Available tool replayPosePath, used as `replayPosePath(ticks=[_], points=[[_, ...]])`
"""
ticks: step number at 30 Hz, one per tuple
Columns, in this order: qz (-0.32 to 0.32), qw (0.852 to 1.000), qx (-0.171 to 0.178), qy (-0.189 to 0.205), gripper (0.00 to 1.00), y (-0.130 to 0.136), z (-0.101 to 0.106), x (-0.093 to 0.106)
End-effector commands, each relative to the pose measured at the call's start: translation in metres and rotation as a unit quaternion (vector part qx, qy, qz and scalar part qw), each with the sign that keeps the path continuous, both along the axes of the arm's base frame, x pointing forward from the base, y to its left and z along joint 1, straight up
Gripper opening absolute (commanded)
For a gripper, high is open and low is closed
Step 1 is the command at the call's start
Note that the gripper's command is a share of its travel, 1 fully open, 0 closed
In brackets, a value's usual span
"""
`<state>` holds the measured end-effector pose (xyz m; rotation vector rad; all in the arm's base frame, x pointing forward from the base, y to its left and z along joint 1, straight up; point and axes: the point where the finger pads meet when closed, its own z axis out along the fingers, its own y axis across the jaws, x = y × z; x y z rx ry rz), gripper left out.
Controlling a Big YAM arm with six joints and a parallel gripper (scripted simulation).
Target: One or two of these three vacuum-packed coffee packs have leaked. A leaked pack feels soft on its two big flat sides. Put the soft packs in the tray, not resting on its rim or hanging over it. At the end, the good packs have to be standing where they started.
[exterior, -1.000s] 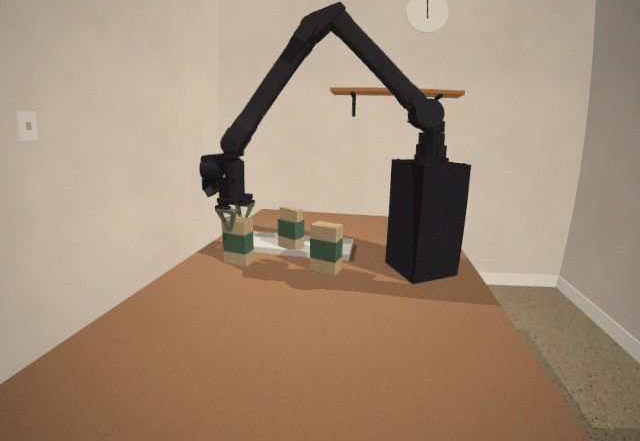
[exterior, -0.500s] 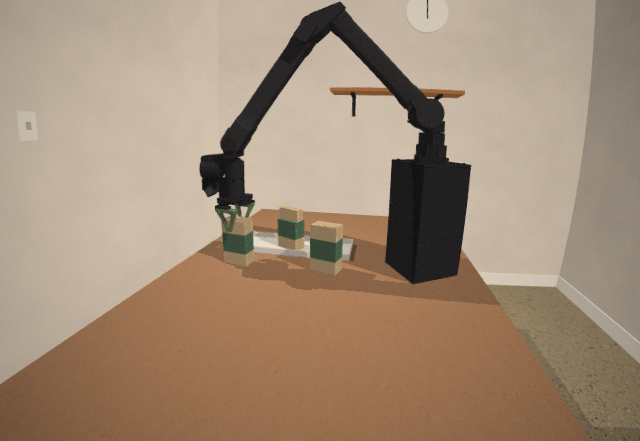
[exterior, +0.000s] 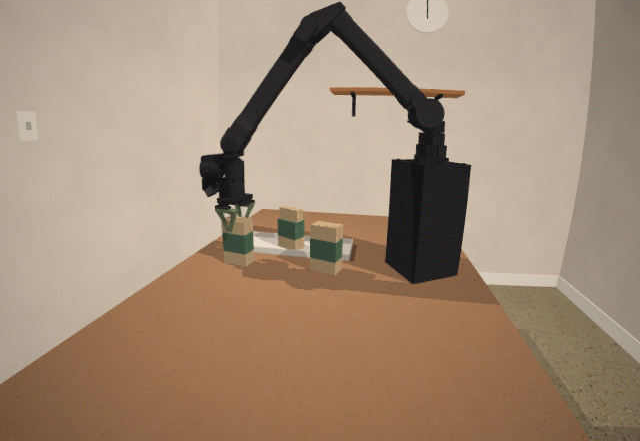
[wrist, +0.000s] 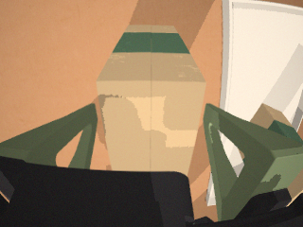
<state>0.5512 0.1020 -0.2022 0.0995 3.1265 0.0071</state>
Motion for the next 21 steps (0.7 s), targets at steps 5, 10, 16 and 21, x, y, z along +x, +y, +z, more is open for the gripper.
replayPosePath(ticks=[5,10,16,21], points=[[-0.004,1.000,0.001,-0.002,0.78,0.0057,-0.0090,0.0058],[-0.004,1.000,0.001,-0.002,0.78,0.0057,-0.0090,0.0058],[-0.004,1.000,0.001,-0.002,0.78,0.0057,-0.0090,0.0058],[-0.004,1.000,0.001,-0.002,0.25,0.0056,-0.0090,0.0057]])
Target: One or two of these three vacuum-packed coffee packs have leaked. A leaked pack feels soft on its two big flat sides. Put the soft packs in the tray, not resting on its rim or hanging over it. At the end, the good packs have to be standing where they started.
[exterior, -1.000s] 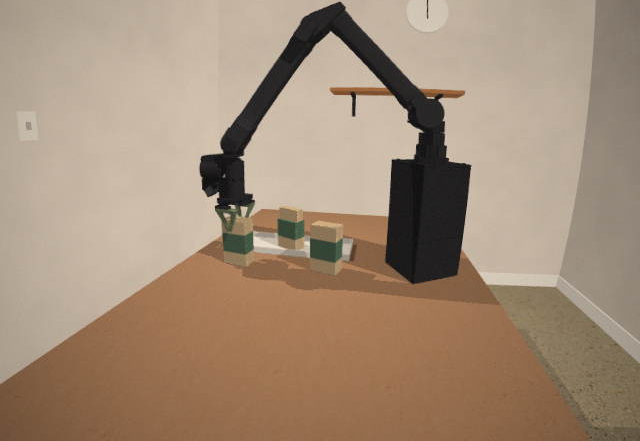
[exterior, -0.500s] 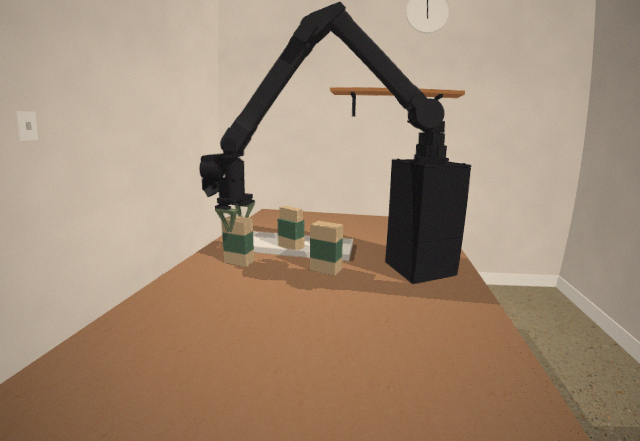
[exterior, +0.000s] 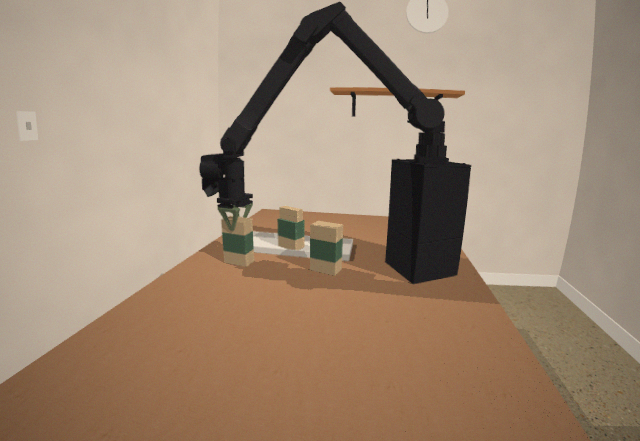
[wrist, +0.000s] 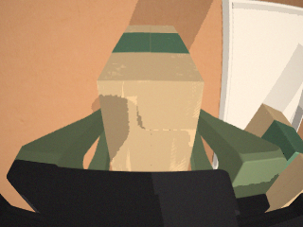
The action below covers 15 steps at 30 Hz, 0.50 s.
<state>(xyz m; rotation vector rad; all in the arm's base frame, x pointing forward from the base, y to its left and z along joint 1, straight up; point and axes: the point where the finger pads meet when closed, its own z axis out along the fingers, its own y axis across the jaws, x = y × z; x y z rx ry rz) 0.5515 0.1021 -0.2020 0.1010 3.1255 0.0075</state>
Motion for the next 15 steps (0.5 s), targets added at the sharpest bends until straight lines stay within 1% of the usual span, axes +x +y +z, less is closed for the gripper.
replayPosePath(ticks=[1,2,15], points=[[-0.004,1.000,0.001,-0.002,0.25,0.0056,-0.0093,0.0054],[-0.004,1.000,0.000,0.002,0.25,0.0049,-0.0106,0.0018],[-0.004,1.000,0.000,0.002,0.25,0.0048,-0.0106,0.0017]])
